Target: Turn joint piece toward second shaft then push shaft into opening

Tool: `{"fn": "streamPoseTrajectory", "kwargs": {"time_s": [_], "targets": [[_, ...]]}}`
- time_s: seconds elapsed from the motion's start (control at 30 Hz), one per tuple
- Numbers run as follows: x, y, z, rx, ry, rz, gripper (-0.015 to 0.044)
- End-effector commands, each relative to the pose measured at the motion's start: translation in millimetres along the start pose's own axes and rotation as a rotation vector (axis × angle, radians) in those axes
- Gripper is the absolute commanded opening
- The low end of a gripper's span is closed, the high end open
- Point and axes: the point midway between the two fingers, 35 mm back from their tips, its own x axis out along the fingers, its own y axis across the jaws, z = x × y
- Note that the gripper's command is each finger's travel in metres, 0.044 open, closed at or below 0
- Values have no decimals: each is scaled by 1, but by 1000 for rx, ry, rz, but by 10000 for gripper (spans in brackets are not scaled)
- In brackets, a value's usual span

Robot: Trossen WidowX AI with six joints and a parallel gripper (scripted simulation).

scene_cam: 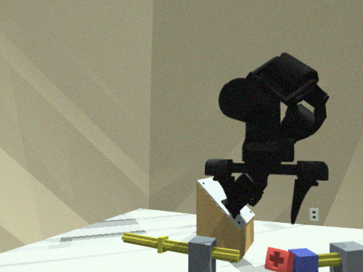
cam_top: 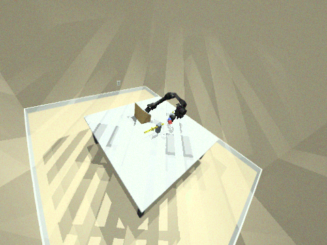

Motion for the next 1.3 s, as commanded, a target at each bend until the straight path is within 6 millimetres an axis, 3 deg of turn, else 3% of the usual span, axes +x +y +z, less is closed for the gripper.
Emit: {"fn": "streamPoseTrajectory", "kwargs": {"time_s": [0.0, 1.07, 1.27], "targets": [[-2, -1, 2, 41, 0, 19, 440], [20, 2, -4, 340, -203, -15, 440], [48, 2, -1, 340, -203, -16, 440]]}}
